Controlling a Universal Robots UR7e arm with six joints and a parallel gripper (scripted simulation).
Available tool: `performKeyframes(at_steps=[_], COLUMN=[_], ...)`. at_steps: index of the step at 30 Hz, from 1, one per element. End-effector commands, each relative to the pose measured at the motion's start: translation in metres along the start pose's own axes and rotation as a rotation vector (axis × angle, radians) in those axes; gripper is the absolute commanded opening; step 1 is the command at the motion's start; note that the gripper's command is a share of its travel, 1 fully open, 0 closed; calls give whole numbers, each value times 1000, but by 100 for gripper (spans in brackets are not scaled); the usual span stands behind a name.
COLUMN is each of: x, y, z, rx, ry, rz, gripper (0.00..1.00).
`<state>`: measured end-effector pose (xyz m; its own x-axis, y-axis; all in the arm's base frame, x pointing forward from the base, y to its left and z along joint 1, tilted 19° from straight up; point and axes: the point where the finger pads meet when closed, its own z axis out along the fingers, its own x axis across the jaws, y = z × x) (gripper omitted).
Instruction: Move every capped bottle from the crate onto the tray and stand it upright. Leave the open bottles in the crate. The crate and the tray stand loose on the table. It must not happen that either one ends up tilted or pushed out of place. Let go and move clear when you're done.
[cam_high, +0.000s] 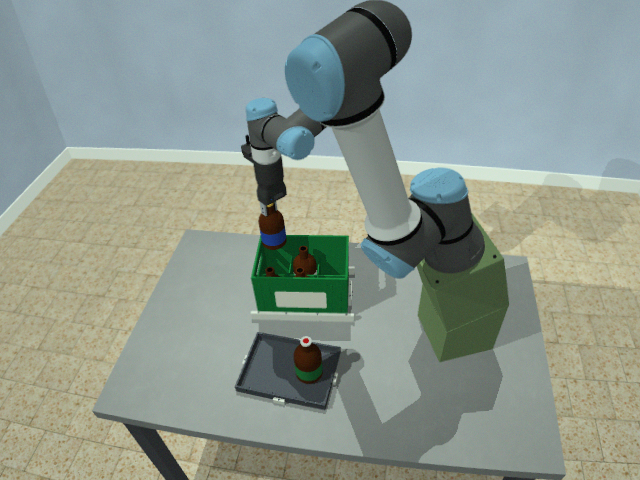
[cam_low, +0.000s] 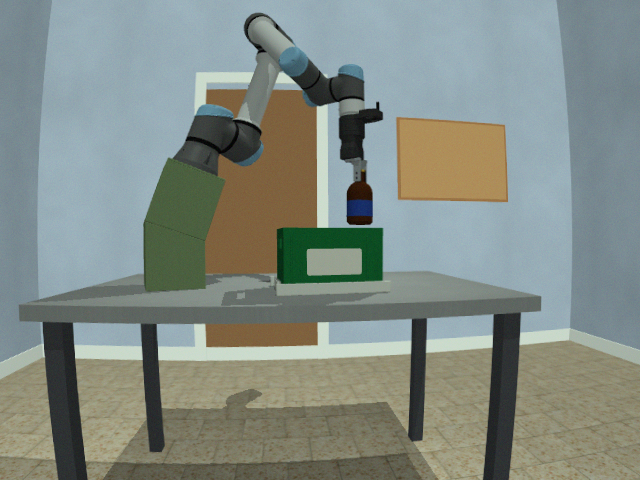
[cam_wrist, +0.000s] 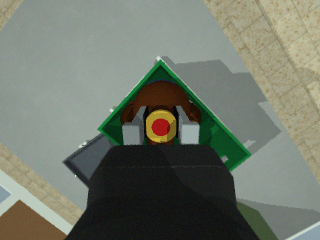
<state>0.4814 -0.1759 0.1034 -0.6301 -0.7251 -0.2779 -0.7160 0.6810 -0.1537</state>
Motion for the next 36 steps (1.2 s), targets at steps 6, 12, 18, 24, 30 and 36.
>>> performKeyframes(at_steps=[6,12,18,24,30,36], x=[-2,-4,-5,-9,-13,-16], y=[19,36,37,51,64,64], z=[0,0,0,0,0,0], rx=[3,4,3,3,4,4], ry=[0,0,-1,-1,-1,-1], rz=[0,0,0,0,0,-1], gripper=[0,0,0,0,0,0])
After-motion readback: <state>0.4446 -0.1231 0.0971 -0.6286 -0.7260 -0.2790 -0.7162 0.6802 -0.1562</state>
